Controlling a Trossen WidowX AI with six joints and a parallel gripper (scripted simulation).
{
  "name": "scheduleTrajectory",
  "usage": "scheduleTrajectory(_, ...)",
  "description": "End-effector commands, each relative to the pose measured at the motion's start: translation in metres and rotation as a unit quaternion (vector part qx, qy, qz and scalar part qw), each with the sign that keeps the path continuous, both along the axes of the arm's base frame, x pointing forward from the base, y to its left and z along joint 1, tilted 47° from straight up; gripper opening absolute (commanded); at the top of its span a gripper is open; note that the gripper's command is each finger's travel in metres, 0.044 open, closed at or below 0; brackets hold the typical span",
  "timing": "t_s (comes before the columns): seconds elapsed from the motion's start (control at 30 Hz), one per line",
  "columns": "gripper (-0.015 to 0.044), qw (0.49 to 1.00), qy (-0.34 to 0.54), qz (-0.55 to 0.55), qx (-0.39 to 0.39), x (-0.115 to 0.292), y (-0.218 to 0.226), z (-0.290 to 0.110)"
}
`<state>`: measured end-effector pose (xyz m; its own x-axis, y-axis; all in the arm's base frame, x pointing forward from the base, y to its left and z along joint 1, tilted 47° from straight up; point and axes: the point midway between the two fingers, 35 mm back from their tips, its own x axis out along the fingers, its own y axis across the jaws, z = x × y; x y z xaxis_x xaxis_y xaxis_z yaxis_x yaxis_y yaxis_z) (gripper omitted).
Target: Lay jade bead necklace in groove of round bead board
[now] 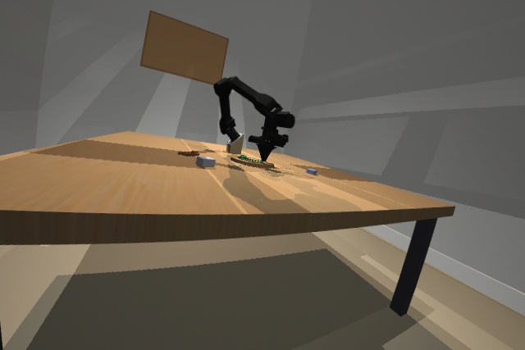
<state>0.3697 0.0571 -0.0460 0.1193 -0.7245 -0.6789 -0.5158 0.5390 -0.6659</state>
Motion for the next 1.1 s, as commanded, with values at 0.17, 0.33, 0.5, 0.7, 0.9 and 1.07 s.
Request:
scheduleTrajectory(0.17, 0.0000, 1.000, -0.002, -0.003, 0.003, 0.0019, -0.0042, -0.0061)
scheduleTrajectory(0.33, 0.0131, 1.000, -0.006, -0.004, 0.003, 0.0027, -0.0026, -0.0028)
scheduleTrajectory(0.5, 0.0263, 1.000, -0.006, -0.004, 0.003, 0.0027, -0.0026, -0.0028)
scheduleTrajectory(0.7, 0.0420, 1.000, -0.002, -0.003, 0.003, 0.0010, 0.0014, -0.0007)
scheduleTrajectory(0.9, 0.0440, 1.000, -0.002, -0.003, 0.003, 0.0013, 0.0010, 0.0004)
scheduleTrajectory(1.07, 0.0440, 1.000, -0.002, -0.003, 0.003, 0.0013, 0.0010, 0.0004)
